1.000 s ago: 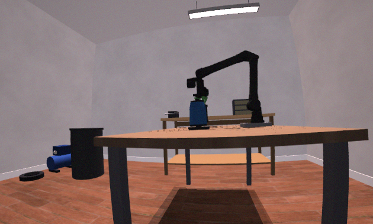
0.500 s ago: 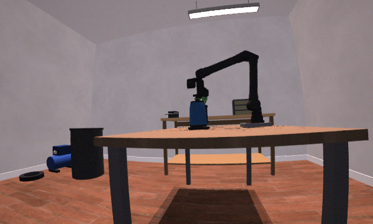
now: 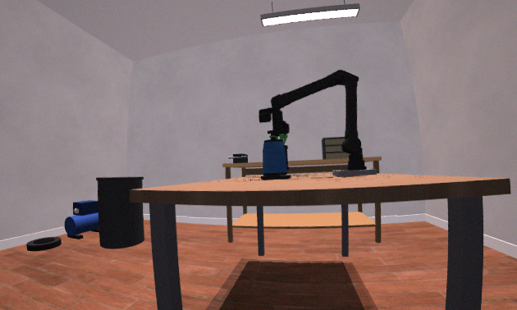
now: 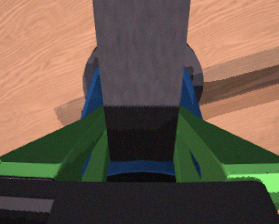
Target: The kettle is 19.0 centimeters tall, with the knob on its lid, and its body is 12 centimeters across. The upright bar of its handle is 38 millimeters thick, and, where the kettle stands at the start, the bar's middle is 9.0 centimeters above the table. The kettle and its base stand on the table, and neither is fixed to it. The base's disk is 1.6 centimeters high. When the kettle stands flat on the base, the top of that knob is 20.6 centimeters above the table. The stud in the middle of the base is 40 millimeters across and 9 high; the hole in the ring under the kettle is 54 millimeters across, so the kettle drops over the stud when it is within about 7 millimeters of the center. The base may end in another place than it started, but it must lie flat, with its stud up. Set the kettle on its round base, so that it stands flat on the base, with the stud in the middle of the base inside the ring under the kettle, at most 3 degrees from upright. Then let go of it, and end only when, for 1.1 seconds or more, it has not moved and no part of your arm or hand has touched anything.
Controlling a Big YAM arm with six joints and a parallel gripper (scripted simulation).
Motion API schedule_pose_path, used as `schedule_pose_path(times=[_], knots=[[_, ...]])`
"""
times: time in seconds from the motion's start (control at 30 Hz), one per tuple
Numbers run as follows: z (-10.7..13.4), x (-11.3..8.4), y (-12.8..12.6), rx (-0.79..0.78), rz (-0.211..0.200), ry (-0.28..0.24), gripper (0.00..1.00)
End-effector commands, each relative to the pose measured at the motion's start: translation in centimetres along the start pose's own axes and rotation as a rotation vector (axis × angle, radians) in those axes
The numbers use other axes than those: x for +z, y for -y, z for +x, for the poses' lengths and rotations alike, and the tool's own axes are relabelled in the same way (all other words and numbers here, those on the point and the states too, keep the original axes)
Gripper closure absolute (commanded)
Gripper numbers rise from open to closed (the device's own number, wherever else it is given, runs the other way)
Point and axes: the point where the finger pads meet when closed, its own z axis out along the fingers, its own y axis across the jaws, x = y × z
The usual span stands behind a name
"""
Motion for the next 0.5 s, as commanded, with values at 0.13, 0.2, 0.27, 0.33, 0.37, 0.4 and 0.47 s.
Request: schedule_pose_path(times=[0.13,0.2,0.27,0.33,0.37,0.4,0.47], knots=[[0.36,-1.11,-1.39,-0.001,-0.046,-0.022,1.00],[0.30,-1.02,-1.25,-0.001,-0.044,-0.021,1.00],[0.30,-1.01,-1.25,-0.001,-0.044,-0.021,1.00],[0.30,-1.01,-1.25,-0.001,-0.044,-0.021,1.00],[0.30,-1.01,-1.25,-0.001,-0.044,-0.021,1.00],[0.30,-1.01,-1.25,-0.001,-0.044,-0.021,1.00],[0.30,-1.01,-1.25,-0.001,-0.044,-0.021,1.00]])
